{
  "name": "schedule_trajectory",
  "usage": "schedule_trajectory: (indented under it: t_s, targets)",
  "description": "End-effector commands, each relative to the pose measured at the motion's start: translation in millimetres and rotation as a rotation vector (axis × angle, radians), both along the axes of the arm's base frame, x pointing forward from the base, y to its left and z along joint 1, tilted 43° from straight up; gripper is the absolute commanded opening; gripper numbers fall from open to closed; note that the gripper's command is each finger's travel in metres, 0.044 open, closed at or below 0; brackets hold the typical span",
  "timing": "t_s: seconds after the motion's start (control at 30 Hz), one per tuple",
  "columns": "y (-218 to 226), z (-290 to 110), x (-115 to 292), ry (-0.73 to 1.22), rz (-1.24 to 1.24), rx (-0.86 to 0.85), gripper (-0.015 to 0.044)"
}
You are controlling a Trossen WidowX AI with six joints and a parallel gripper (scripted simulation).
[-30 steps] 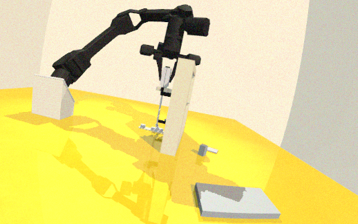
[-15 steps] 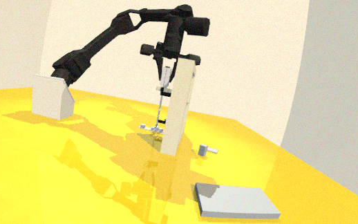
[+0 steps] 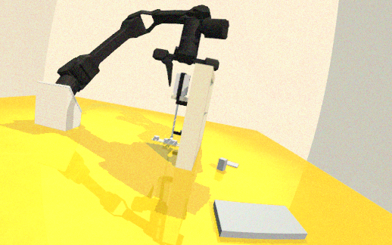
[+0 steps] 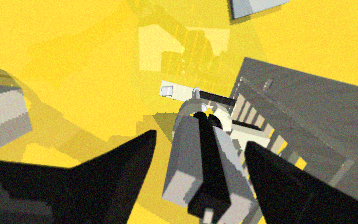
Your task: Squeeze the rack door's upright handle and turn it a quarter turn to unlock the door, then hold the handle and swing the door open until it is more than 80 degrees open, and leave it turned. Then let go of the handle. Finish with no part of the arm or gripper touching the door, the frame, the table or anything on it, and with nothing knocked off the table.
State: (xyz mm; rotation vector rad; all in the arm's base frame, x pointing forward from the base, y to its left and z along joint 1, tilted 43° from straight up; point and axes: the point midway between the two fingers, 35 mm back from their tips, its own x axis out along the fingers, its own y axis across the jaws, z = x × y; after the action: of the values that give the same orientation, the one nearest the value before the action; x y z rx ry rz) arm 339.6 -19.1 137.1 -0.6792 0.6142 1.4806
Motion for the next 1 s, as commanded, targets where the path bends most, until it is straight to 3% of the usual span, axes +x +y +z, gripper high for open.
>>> schedule_trajectory:
  t_s: [0.0, 0.97]
  targets:
    - [-0.6, -3.0, 2.0, 0.119, -0.131, 0.003, 0.0298]
    - [-0.6, -3.0, 2.0, 1.093, -1.187, 0.017, 0.0298]
